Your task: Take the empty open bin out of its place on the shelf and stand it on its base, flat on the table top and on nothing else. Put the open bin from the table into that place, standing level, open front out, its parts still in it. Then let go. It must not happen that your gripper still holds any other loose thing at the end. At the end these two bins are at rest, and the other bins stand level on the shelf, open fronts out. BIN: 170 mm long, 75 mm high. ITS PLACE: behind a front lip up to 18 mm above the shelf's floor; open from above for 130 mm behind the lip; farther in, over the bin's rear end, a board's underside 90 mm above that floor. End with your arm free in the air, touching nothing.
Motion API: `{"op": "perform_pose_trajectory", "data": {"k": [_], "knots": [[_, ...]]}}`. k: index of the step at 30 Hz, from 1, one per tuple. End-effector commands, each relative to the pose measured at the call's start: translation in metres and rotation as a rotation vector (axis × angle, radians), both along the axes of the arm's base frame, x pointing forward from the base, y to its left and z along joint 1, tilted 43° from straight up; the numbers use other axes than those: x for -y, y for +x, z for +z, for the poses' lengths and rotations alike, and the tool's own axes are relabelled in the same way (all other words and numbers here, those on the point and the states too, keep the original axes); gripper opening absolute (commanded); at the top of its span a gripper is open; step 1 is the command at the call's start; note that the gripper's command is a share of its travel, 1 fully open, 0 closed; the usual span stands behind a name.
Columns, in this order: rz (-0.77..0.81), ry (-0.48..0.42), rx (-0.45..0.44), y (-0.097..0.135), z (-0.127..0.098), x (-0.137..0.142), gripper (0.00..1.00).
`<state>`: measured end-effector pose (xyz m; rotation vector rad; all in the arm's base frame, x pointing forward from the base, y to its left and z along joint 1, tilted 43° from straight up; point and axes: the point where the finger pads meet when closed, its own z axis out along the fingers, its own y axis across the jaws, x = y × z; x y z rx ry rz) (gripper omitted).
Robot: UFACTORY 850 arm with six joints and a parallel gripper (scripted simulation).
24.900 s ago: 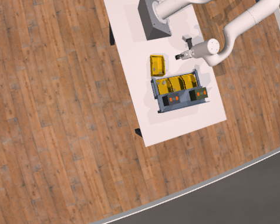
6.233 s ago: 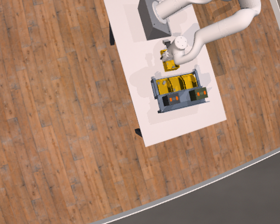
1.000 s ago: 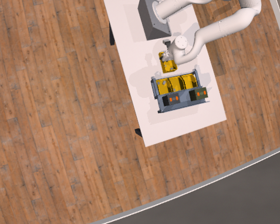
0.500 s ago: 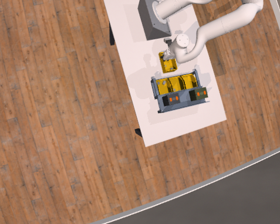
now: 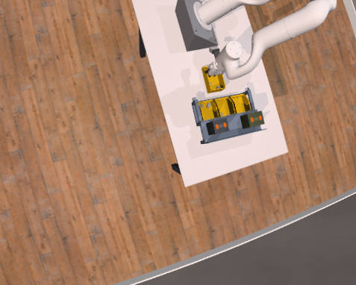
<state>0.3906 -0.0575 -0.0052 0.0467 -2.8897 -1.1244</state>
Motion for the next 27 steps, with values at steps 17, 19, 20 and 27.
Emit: {"op": "perform_pose_trajectory", "data": {"k": [17, 19, 20, 27], "knots": [[0.000, -0.001, 0.001, 0.0011, 0.0065, 0.0063, 0.26], [0.000, -0.001, 0.001, 0.0011, 0.0066, 0.0064, 0.26], [0.000, -0.001, 0.001, 0.0011, 0.0066, 0.0064, 0.26], [0.000, -0.001, 0.001, 0.0011, 0.0066, 0.0064, 0.00]]}}
